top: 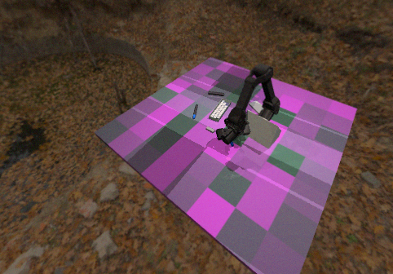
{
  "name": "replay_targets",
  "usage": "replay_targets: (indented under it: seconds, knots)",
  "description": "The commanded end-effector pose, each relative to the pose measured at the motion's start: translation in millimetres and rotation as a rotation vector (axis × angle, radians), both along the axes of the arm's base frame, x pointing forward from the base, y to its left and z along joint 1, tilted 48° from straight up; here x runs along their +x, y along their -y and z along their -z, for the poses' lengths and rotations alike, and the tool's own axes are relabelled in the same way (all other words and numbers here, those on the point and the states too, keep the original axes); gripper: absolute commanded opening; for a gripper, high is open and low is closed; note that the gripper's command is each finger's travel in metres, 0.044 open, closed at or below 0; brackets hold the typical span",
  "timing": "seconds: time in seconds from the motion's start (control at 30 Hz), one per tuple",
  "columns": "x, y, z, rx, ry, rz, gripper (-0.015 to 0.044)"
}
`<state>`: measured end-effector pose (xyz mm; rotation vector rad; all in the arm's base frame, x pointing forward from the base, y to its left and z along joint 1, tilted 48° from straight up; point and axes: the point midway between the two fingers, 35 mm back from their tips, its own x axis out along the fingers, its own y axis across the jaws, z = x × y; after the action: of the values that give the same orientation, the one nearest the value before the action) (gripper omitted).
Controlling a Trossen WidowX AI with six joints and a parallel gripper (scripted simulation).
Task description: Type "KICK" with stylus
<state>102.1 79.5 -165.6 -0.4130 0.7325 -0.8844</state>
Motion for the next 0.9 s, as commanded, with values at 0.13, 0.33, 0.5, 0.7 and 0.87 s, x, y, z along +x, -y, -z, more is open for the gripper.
replay_targets:
  seconds: [0.13, 0.33, 0.5, 0.7, 0.87]
  knots:
    - [0.1, 6.3, 4.0, -0.006, -0.002, -0.005, 0.015]
    - [0.1, 9.7, 7.2, -0.006, -0.002, -0.005, 0.015]
    - [0.1, 12.4, 9.6, -0.006, -0.002, -0.005, 0.015]
    - [0.2, 15.8, 12.8, -0.006, -0.002, -0.005, 0.015]
    - [0.2, 18.5, 15.4, -0.006, -0.002, -0.005, 0.015]
